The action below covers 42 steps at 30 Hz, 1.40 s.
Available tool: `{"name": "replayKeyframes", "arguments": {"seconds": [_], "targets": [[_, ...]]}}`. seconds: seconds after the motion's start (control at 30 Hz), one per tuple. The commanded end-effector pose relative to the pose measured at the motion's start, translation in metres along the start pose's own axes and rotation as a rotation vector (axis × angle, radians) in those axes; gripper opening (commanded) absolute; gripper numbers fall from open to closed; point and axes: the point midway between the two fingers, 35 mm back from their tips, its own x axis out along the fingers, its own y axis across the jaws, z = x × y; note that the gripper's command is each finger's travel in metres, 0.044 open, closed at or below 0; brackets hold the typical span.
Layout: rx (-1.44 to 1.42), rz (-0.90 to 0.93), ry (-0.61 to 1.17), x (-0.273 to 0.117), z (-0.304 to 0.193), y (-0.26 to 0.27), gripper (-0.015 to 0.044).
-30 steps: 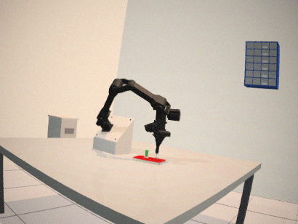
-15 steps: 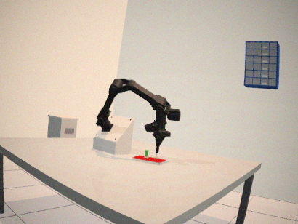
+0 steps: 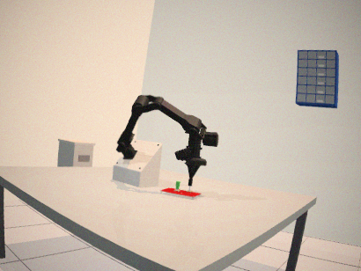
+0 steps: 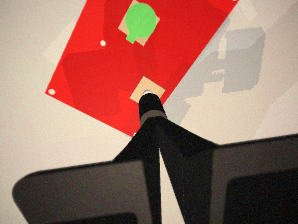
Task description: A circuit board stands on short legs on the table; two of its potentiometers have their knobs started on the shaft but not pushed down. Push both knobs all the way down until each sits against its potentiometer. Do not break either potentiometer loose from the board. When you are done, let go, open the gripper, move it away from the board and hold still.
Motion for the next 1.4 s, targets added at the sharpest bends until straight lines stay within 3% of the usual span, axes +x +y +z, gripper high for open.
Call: {"name": "replayKeyframes", "arguments": {"seconds": [0.0, 1.37], "targets": [[0.003, 0.001, -0.003, 0.005, 0.0, 0.001, 0.0], [0.003, 0.001, -0.004, 0.017, 0.0, 0.001, 0.0]]}}
